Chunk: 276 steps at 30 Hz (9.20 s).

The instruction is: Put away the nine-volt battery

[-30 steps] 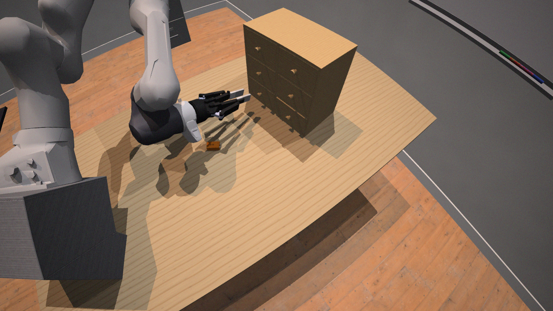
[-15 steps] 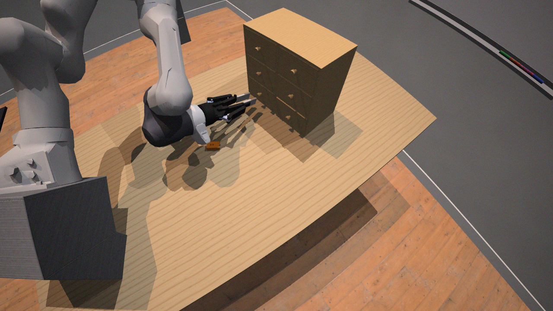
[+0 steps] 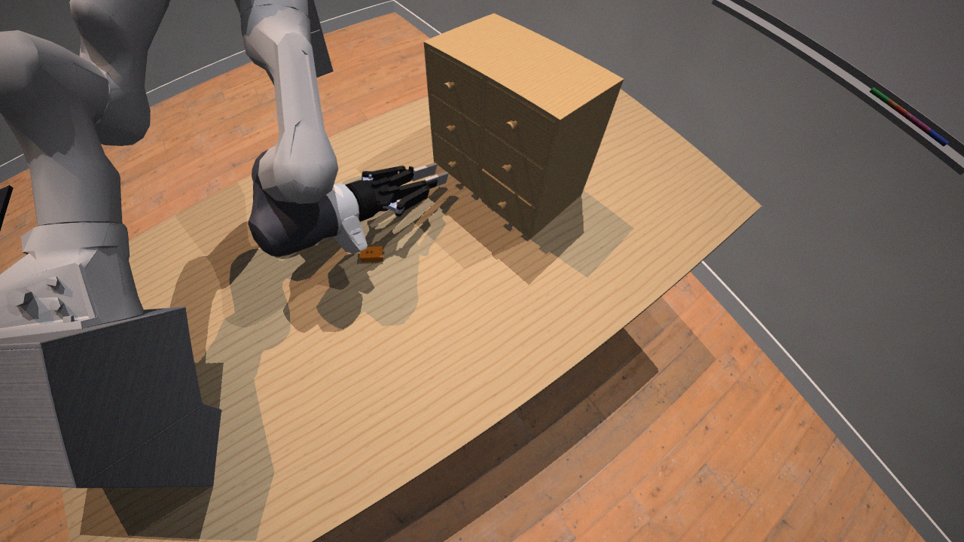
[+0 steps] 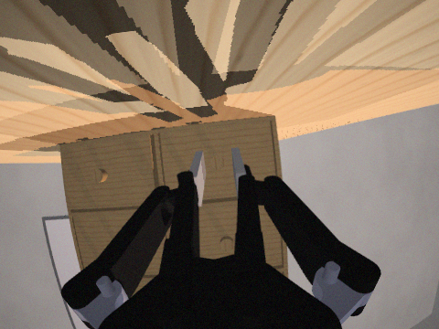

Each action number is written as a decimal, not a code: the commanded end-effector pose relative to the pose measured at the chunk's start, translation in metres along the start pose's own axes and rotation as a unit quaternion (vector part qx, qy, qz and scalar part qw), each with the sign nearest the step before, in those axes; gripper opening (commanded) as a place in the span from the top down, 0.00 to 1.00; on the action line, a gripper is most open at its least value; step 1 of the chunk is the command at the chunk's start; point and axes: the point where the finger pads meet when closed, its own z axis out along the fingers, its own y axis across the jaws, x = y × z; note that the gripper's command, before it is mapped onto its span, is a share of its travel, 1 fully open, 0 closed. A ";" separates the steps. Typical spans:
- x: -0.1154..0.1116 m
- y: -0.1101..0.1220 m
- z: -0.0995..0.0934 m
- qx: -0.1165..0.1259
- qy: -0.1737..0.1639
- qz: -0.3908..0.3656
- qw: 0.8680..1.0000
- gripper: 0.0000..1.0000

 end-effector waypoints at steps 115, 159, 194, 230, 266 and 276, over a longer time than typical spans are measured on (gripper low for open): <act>-0.012 -0.004 0.034 0.003 -0.001 -0.007 1.000 0.92; -0.007 -0.004 0.018 0.003 -0.001 -0.008 1.000 0.92; 0.008 -0.004 -0.021 0.003 -0.001 -0.008 1.000 0.92; 0.011 -0.004 -0.032 0.003 -0.001 -0.008 1.000 0.92; 0.027 -0.004 -0.076 0.003 -0.001 -0.008 1.000 0.80; 0.010 -0.004 -0.099 0.003 -0.001 -0.008 1.000 0.80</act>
